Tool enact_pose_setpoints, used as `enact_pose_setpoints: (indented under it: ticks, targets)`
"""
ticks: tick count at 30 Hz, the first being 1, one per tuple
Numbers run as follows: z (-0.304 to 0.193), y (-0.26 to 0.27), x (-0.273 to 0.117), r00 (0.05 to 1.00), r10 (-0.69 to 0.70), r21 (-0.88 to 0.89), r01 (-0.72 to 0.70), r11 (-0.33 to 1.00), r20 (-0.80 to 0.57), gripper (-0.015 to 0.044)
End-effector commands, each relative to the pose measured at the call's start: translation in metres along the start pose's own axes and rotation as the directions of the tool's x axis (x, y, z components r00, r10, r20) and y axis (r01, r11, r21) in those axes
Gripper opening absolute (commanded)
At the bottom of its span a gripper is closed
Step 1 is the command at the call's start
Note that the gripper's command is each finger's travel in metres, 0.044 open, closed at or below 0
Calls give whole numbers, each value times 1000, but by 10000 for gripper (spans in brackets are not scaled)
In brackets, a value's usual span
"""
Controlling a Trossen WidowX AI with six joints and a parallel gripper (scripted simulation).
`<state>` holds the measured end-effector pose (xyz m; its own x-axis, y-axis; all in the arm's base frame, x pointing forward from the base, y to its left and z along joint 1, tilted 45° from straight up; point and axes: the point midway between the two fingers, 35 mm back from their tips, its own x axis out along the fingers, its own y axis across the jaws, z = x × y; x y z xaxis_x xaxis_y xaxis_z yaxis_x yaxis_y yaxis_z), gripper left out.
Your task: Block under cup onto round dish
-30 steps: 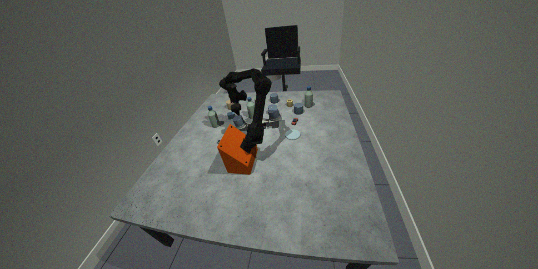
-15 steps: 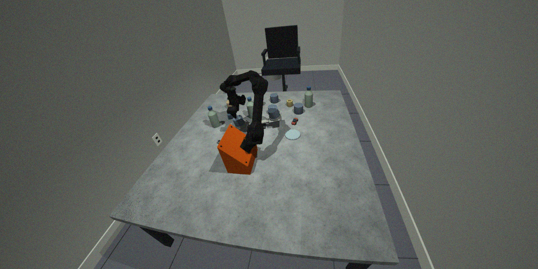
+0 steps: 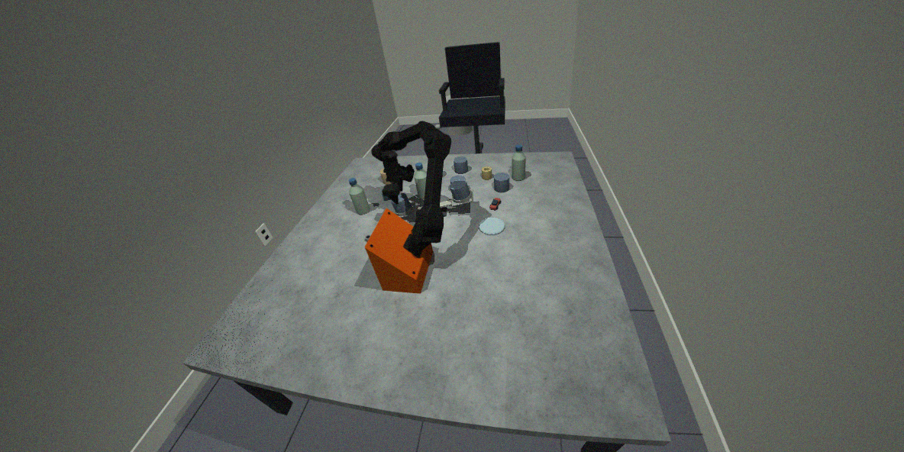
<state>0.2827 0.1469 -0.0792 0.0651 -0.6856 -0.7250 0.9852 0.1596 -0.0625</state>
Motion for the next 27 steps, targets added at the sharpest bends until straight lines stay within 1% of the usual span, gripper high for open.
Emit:
enact_pose_setpoints:
  ticks: [1, 27]
  targets:
    - [1, -1, 7, 1000, -1, -8, 2, 1000, 7, 440]
    - [3, -2, 48, 1000, -1, -7, 2, 1000, 10, 440]
